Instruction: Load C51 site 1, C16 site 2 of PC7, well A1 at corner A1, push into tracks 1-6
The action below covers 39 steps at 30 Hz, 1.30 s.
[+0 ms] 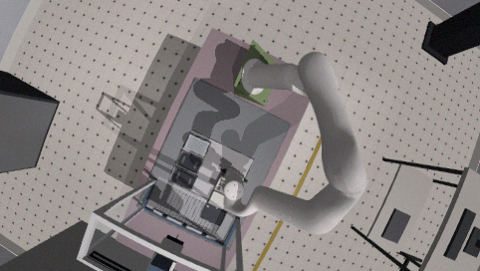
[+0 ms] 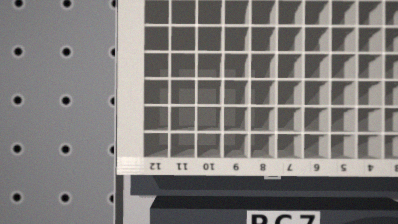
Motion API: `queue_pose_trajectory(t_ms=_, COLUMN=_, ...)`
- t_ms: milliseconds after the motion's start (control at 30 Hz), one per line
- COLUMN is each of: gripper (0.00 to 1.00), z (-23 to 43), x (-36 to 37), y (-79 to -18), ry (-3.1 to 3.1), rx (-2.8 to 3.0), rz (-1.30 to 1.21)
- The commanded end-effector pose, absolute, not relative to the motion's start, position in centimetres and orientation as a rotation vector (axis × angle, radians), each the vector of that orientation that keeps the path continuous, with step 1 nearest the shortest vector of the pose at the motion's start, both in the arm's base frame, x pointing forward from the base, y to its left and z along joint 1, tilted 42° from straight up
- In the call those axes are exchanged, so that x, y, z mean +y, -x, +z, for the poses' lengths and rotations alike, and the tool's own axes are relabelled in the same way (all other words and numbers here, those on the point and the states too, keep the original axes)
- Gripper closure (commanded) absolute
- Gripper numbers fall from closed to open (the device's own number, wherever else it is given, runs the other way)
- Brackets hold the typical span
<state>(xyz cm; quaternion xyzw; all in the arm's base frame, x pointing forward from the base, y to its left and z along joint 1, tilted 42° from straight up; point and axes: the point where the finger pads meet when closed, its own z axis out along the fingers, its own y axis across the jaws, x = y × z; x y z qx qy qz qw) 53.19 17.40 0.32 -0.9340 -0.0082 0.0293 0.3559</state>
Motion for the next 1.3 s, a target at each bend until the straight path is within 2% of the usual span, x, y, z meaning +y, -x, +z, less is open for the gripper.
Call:
queue_pose_trajectory(t_ms=0, gripper=0.18, z=0.4, x=17.4, y=-53.8, ry=2.413, rx=-0.021, rz=0.073)
queue_pose_trajectory(t_ms=1267, gripper=0.18, z=0.2, x=17.5, y=-57.1, ry=2.413, rx=-0.021, rz=0.073)
